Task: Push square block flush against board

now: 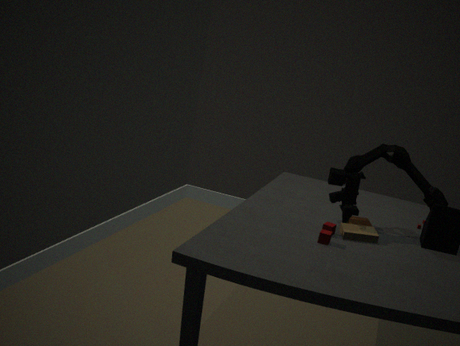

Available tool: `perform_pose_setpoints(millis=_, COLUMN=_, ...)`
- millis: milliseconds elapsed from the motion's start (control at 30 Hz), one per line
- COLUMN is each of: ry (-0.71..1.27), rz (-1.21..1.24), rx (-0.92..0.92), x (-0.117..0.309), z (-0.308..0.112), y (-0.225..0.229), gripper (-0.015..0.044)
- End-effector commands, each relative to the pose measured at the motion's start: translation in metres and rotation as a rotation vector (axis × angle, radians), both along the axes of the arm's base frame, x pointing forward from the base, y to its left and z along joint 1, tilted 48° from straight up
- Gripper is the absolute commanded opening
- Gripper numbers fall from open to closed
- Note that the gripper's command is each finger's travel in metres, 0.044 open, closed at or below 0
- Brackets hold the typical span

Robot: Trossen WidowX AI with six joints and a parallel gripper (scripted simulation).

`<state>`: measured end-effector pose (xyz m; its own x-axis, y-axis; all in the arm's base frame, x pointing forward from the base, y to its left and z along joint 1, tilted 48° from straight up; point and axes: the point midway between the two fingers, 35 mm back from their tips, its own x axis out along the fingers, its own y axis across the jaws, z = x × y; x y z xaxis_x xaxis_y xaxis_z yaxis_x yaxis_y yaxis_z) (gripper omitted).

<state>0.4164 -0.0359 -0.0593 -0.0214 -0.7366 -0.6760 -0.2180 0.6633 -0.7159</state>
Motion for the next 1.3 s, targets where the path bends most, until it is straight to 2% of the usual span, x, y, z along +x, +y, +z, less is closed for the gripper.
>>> perform_pose_setpoints(millis=0, ry=0.004, rz=0.003, rx=-0.006, x=-0.005, z=0.002, y=-0.002, gripper=0.0000)
perform_pose_setpoints(millis=267, ry=0.004, rz=0.003, rx=-0.006, x=-0.007, z=0.002, y=-0.002, gripper=0.0000)
perform_pose_setpoints(millis=1267, ry=-0.011, rz=0.000, rx=0.002, x=0.036, z=-0.001, y=0.007, gripper=0.0000)
